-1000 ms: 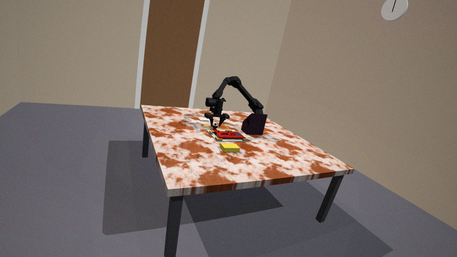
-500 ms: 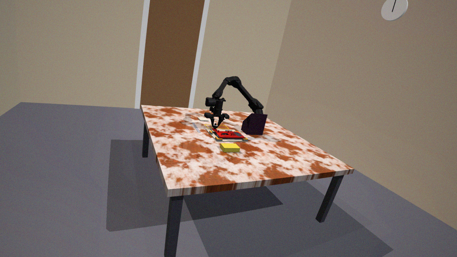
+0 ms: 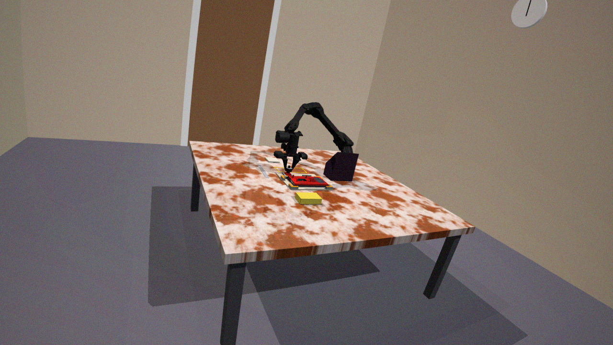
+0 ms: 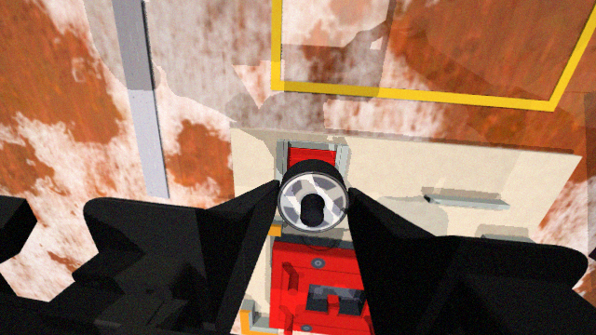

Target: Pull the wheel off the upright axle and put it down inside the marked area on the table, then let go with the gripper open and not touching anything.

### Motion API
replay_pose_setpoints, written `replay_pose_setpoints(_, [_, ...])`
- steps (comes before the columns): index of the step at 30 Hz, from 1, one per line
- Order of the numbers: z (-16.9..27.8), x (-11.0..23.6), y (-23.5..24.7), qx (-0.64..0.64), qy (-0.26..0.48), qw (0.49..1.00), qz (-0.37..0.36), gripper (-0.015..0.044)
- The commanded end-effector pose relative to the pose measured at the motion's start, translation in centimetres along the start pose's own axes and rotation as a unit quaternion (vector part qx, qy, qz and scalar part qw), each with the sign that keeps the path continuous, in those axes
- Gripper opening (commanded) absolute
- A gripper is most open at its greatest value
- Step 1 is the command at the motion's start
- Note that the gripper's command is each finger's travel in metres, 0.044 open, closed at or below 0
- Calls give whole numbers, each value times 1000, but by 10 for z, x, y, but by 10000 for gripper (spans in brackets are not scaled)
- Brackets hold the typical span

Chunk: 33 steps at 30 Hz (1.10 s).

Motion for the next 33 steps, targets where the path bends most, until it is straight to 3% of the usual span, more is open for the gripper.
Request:
replay_pose_setpoints(1, [0, 2, -1, 1, 0, 1000, 1, 0])
replay_pose_setpoints(33, [0, 13, -1, 2, 0, 1000, -2, 0])
Point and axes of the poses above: the point midway between the two fingers, 35 mm back from their tips, its own x axis back along the fingers, its own y axis across the jaws, z = x × y, the point moved 8 cm from there along x, back along the fingers, and after that the axes turned 6 degrees about -x, right-handed, at the moved point
